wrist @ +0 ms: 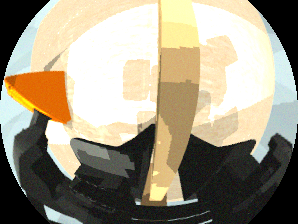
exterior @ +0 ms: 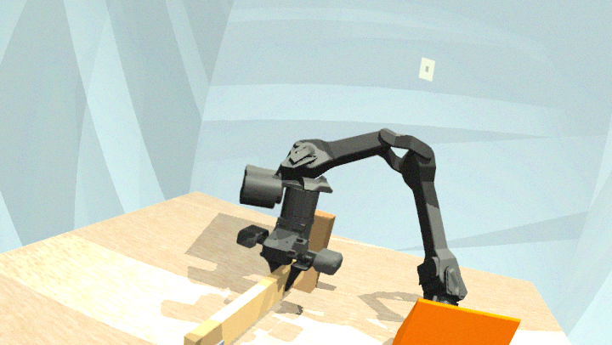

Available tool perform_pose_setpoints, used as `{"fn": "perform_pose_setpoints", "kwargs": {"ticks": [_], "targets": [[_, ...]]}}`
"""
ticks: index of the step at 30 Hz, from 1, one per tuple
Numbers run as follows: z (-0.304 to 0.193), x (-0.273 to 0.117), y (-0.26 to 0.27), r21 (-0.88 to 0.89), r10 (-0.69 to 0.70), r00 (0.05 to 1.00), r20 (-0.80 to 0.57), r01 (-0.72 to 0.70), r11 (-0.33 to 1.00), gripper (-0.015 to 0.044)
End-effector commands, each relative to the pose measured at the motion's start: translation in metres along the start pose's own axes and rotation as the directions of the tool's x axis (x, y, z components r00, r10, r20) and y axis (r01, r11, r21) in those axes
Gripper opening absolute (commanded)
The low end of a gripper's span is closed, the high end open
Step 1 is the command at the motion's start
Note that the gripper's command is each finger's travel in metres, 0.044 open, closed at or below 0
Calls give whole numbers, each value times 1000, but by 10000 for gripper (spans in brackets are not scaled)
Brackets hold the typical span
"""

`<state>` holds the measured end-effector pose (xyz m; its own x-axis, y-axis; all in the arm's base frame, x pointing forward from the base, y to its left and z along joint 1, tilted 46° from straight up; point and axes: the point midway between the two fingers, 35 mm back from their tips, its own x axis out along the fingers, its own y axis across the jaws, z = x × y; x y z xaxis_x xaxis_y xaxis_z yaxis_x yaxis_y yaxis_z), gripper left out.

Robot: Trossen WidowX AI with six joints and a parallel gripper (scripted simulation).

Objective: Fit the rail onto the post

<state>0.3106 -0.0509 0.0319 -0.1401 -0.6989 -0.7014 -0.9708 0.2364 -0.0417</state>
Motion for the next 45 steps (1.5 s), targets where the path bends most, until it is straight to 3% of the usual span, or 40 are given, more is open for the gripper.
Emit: {"fn": "perform_pose_setpoints", "kwargs": {"ticks": [1, 45], "targets": [[1, -1, 0, -3, -3, 1000, 4, 3, 1000, 0], [-12, -2, 0, -3, -3, 1000, 4, 3, 1000, 0]]}}
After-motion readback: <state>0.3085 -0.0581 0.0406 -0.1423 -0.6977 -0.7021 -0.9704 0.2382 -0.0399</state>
